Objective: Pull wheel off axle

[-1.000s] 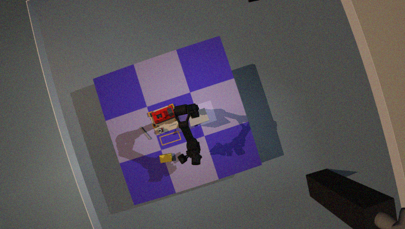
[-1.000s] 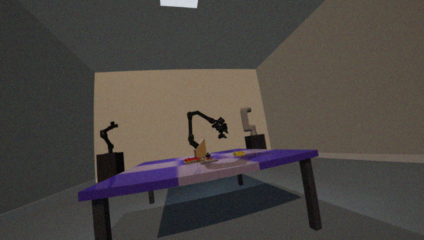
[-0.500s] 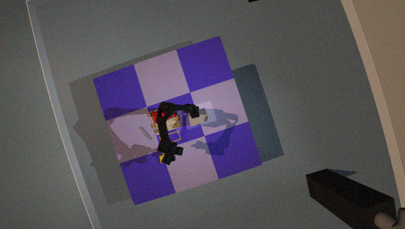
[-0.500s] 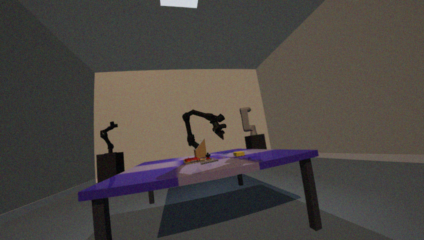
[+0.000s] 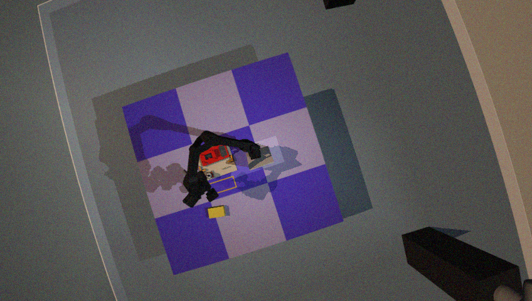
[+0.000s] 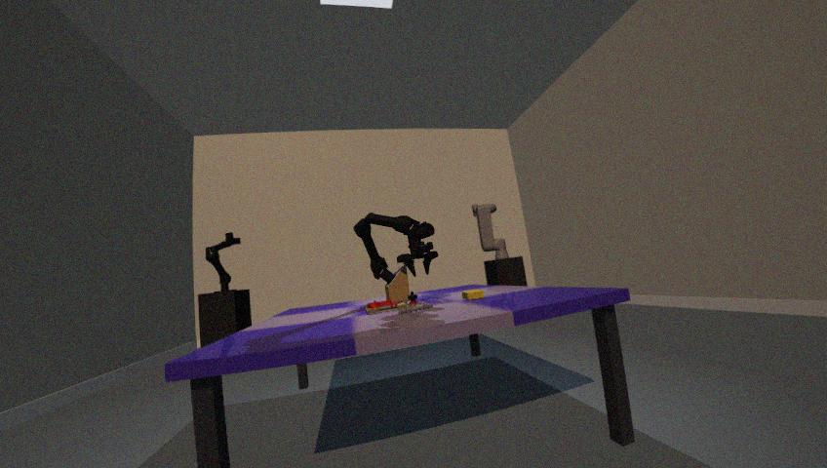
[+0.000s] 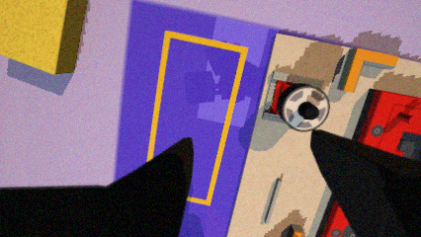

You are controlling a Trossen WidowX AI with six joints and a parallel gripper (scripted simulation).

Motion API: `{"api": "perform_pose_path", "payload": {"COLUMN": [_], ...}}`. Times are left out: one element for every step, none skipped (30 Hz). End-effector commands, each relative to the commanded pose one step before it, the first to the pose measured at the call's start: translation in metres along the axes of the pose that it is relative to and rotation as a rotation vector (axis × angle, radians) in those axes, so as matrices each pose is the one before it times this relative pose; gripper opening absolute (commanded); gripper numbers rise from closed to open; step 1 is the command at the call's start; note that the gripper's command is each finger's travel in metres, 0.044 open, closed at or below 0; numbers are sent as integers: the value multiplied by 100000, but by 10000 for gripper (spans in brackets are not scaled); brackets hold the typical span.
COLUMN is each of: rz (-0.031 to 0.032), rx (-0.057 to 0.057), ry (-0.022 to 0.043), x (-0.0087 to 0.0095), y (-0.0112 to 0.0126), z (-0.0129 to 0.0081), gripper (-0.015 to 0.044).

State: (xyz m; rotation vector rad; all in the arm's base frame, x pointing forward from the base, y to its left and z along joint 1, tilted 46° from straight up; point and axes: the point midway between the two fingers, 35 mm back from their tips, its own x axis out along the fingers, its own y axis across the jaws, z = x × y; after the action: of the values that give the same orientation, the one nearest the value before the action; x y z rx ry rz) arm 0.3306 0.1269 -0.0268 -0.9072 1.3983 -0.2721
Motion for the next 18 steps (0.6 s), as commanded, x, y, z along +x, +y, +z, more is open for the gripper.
{"api": "perform_pose_path", "payload": {"rz": [-1592,-575,-368,-126,0,0,0,-5,-12,-9,0,0,0,9,18,25,25,22], "rx": [21171,4202,2517,838,0,0,0,2,4,3,0,0,0,-2,-3,-4,-4,-4], "ry": [8619,1833,1093,363,0,0,0,-2,-3,-2,0,0,0,-3,-5,-8,-10,-11], "x": [971,231,140,47,0,0,0,0,1,1,0,0,0,110,223,343,425,512], "y": [-3684,-750,-449,-149,0,0,0,-101,-218,-138,0,0,0,6,11,15,16,15], "z": [-49,100,74,28,0,0,0,77,164,102,0,0,0,12,23,33,36,36], "gripper": [300,300,300,300,300,300,300,300,300,300,300,300,300,300,300,300,300,300]}}
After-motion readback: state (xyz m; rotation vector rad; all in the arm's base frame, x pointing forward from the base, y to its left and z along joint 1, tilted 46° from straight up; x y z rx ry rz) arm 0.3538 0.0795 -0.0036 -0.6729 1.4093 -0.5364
